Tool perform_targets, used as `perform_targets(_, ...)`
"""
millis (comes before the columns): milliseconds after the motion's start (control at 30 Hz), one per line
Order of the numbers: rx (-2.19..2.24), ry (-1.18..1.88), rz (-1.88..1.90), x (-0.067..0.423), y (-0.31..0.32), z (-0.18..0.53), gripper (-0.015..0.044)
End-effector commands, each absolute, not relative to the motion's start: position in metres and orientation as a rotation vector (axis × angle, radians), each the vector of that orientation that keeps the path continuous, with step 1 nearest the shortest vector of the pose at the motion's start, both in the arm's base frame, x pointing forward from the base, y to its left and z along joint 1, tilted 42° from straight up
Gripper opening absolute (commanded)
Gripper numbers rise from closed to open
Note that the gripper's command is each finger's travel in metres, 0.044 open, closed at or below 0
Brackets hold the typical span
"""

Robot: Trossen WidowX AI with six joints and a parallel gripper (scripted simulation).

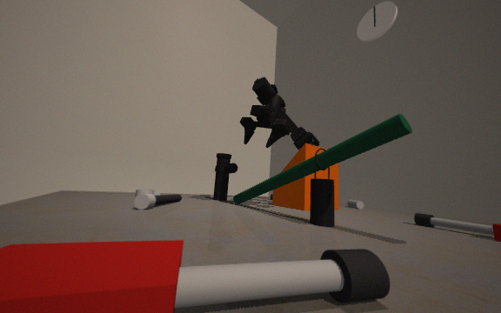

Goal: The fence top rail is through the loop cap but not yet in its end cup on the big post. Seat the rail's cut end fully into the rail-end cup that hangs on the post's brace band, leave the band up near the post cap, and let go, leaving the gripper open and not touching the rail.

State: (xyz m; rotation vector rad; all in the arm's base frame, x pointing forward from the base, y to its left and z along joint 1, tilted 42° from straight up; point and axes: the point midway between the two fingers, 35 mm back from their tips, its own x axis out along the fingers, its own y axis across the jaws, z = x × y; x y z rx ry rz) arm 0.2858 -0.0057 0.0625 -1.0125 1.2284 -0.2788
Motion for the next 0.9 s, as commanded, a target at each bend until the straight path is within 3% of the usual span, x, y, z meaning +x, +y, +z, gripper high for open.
perform_targets(0,-1.292,1.444,-0.005,0.29,-0.017,0.042,0.044)
perform_targets(267,-1.681,1.707,0.68,0.293,-0.037,0.004,0.044)
perform_targets(867,-1.689,1.711,0.697,0.294,-0.061,-0.023,0.044)
